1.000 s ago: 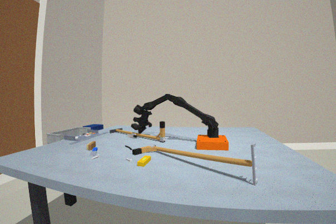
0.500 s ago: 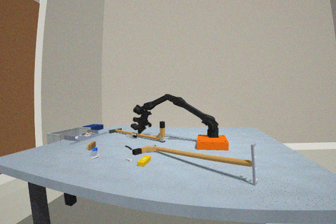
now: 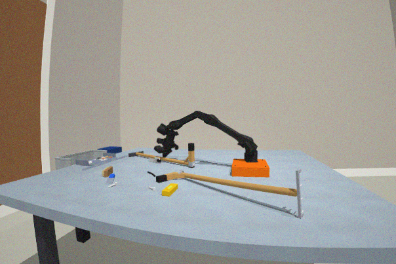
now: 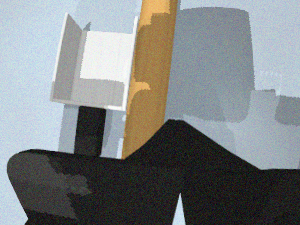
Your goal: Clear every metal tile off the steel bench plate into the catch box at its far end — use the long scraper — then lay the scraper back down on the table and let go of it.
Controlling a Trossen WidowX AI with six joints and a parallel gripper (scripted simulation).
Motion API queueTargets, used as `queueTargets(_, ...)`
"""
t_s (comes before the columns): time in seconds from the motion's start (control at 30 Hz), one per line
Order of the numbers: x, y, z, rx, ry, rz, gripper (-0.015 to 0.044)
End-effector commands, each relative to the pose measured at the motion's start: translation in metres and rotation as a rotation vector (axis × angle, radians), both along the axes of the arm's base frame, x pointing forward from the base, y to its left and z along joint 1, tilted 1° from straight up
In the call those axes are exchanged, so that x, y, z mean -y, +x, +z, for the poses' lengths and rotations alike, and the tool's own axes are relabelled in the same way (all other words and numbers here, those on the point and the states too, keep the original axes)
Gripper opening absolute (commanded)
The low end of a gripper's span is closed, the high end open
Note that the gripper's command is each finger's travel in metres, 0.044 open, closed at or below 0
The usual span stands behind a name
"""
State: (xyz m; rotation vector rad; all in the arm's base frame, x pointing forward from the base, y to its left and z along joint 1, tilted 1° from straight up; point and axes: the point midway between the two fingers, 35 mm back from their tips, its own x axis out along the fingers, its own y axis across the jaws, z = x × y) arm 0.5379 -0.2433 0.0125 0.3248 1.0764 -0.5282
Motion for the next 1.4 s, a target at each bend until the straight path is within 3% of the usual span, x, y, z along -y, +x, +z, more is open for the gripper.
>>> queueTargets(0.0,-0.009,0.003,-0.007,-0.007,0.014,0.012,0.0000)
queueTargets(0.33,-0.009,0.003,-0.007,-0.007,0.014,0.012,0.0000)
queueTargets(1.37,-0.001,-0.004,0.080,0.044,-0.022,-0.002,0.0000)
